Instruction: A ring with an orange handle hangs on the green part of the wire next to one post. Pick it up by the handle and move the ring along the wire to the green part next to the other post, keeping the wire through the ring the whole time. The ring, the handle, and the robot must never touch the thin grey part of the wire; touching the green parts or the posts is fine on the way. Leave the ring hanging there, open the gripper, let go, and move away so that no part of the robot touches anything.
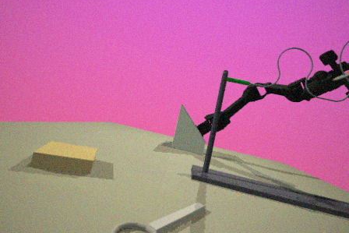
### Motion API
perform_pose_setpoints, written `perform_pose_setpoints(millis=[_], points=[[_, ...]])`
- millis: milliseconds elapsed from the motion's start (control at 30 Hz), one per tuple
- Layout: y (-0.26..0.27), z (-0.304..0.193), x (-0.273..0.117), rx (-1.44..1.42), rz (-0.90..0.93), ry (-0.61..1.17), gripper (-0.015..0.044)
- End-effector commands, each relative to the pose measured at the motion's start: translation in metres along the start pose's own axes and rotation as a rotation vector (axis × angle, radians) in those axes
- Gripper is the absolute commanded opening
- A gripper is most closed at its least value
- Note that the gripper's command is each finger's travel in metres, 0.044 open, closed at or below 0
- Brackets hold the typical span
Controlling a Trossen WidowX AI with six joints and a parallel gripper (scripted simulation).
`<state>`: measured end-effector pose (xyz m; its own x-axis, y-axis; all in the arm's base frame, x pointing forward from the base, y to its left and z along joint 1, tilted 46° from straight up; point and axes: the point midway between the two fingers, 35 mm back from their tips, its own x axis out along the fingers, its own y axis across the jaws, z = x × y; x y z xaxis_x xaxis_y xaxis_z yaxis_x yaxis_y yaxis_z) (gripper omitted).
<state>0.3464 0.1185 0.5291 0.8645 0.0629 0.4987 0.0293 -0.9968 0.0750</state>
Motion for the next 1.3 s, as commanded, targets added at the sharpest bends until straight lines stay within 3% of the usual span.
perform_pose_setpoints(millis=[0, 633, 1267], points=[[-0.001, -0.002, 0.0, 0.019, 0.015, 0.004, -0.015], [-0.037, -0.003, -0.004, -0.127, -0.069, 0.026, -0.015], [-0.095, 0.017, -0.023, -0.5, -0.284, 0.075, -0.015]])
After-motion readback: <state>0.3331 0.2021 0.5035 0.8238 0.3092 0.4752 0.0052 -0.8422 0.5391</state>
